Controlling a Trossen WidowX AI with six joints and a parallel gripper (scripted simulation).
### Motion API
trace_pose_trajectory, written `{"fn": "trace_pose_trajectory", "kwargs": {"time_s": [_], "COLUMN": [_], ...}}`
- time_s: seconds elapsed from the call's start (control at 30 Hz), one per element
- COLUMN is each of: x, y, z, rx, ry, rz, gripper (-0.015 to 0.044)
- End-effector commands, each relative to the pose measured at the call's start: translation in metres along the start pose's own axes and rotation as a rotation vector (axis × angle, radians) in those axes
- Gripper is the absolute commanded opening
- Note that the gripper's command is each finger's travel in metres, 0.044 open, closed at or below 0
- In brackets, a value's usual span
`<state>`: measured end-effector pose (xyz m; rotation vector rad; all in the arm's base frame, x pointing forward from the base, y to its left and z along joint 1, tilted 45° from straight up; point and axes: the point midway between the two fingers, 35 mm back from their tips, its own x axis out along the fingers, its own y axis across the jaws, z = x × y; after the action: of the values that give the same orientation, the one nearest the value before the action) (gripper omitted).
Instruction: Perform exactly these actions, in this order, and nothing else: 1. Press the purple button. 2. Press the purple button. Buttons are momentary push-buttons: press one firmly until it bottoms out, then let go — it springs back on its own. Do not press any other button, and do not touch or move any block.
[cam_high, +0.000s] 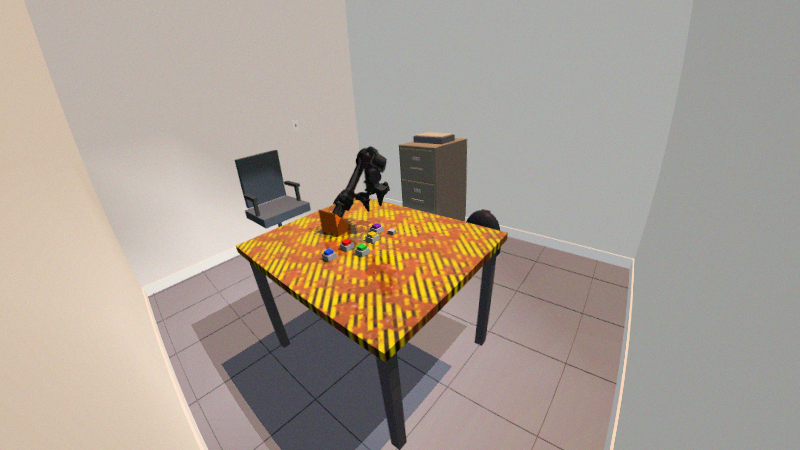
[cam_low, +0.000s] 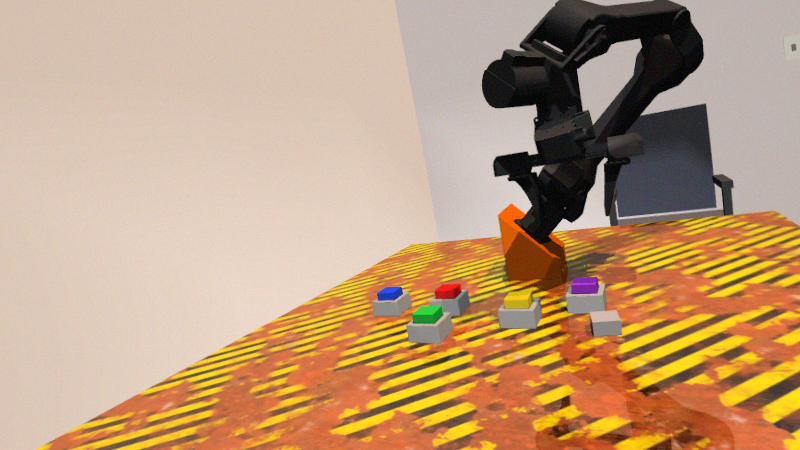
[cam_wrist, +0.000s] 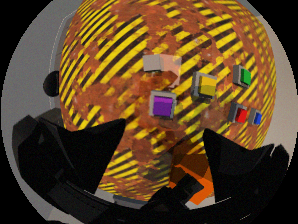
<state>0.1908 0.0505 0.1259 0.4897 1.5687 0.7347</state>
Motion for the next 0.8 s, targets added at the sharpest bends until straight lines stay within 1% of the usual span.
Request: {"fn": "trace_pose_trajectory", "kwargs": {"time_s": [0.0,0.07,0.17,0.23,0.47,0.5,0.77], "x": [0.002,0.01,0.046,0.062,0.064,0.064,0.064], "y": [0.002,0.002,0.002,0.003,0.003,0.003,0.003], "z": [-0.003,-0.002,-0.003,-0.004,-0.005,-0.005,-0.005], "rx": [-0.005,-0.005,-0.005,-0.006,-0.006,-0.006,-0.006], "ry": [0.027,0.026,0.025,0.025,0.026,0.026,0.026], "rz": [0.004,0.002,0.001,0.005,0.006,0.006,0.006], "gripper": [0.04,0.0348,0.0269,0.0216,0.0032,0.002,0.002]}}
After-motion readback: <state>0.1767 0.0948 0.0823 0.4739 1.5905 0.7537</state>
